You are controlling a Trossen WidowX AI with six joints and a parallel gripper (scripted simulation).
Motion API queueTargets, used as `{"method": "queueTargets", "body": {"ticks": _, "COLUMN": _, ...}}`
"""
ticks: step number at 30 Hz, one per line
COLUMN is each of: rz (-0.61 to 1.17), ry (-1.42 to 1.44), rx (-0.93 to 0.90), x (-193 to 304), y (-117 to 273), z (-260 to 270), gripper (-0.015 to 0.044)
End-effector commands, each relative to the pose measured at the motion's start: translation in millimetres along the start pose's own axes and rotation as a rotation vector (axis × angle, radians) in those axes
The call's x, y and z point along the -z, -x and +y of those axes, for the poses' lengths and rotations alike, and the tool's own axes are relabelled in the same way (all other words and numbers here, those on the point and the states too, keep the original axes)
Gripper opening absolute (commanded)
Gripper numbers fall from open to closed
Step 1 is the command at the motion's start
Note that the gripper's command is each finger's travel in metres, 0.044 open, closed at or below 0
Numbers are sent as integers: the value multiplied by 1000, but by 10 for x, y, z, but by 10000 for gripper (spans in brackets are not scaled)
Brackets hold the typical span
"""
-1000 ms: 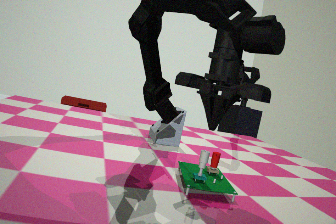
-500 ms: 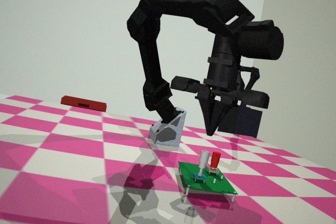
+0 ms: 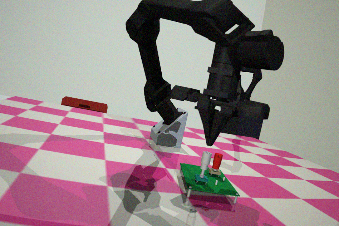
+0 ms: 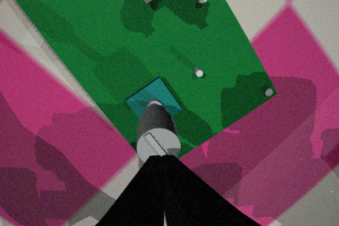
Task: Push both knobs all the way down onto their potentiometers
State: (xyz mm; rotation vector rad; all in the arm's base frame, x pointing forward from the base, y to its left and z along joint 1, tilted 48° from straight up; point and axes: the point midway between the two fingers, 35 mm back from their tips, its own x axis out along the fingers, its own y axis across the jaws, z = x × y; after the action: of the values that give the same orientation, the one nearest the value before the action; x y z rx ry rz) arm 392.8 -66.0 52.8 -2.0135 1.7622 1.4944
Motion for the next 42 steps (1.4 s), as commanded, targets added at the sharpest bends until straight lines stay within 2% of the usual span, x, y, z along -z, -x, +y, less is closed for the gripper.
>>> {"method": "queueTargets", "body": {"ticks": 1, "rz": 5, "ry": 4, "rx": -1, "x": 4, "y": -76, "z": 2, "gripper": 0}}
{"method": "queueTargets", "body": {"ticks": 42, "rz": 6, "ry": 4, "rx": -1, "x": 4, "y": -141, "z": 4, "gripper": 0}}
